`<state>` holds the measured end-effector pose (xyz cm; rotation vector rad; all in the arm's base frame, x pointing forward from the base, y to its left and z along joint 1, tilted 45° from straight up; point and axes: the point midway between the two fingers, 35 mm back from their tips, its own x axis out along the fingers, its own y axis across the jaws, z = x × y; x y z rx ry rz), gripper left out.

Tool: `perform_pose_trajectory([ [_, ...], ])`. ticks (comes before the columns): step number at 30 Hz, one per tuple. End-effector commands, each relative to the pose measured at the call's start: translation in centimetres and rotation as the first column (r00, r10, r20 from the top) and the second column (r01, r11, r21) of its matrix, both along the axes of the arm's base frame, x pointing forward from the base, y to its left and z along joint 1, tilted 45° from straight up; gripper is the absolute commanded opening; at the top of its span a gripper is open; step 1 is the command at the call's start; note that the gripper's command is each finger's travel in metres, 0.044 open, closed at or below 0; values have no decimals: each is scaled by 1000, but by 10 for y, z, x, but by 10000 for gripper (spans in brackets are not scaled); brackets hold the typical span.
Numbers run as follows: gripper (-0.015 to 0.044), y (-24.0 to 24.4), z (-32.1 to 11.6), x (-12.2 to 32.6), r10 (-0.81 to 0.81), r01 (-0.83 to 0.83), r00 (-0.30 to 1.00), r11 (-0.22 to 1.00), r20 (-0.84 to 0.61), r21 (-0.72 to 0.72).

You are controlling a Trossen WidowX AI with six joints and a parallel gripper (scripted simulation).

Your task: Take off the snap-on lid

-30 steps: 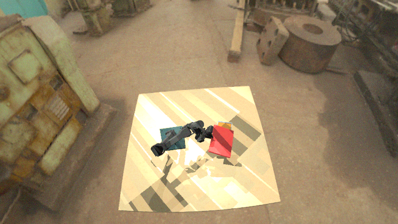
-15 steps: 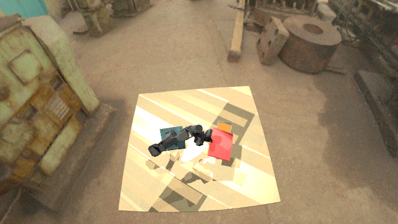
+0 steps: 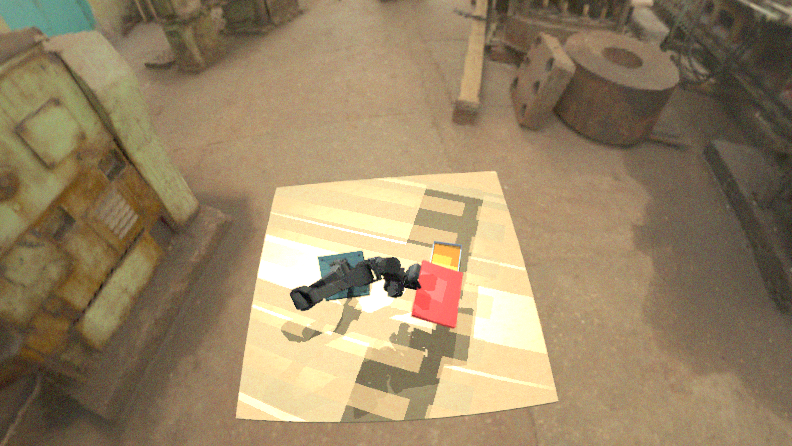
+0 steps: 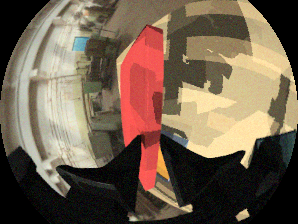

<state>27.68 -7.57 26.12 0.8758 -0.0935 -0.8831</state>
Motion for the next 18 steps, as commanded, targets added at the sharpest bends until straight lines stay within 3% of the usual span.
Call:
perform_pose_trajectory([
  [1, 0, -4, 10, -4, 10, -10, 1000, 1000, 9, 1],
  [18, 0, -25, 32, -19, 10, -10, 1000, 1000, 10, 0],
])
